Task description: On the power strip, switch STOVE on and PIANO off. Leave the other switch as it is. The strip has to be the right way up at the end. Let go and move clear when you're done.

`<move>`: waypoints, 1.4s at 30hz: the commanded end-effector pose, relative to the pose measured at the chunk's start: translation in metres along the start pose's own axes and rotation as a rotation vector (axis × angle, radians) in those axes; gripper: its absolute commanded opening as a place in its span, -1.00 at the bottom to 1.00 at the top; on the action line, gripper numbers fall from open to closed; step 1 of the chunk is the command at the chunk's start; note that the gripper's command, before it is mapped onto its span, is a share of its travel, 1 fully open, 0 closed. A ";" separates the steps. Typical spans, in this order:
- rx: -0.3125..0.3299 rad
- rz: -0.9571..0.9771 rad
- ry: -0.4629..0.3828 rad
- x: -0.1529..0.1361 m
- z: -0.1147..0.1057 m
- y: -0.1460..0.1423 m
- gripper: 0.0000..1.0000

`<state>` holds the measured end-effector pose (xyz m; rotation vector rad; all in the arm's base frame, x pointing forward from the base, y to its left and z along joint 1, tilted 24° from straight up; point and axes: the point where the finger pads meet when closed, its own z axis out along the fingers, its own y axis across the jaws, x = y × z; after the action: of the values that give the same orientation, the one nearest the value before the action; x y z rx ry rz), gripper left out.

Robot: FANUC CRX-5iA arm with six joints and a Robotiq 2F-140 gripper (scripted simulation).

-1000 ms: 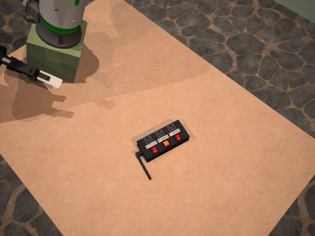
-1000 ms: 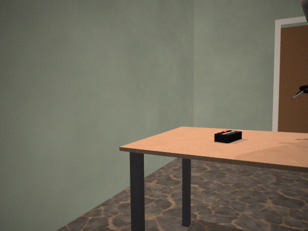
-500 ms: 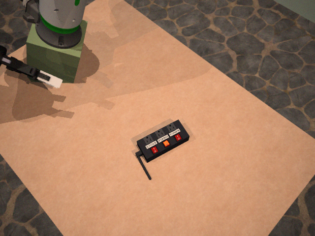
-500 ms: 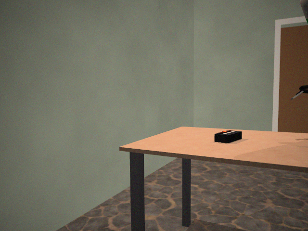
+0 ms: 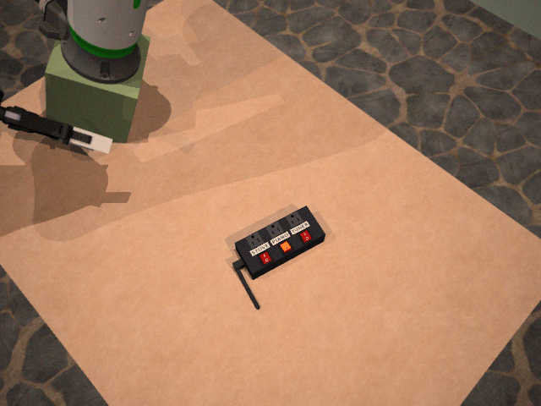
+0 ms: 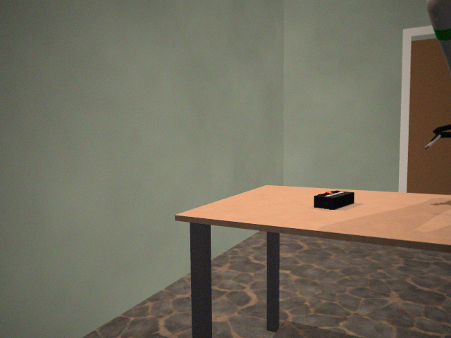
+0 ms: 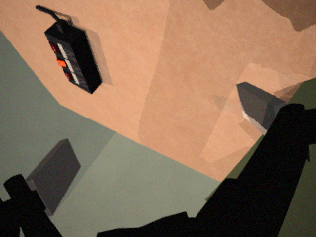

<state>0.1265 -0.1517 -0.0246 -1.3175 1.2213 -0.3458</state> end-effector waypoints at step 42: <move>-1.276 -0.551 -0.499 0.072 0.115 -0.178 1.00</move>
<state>0.2884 -0.2061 0.0480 -2.5037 0.6235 0.4492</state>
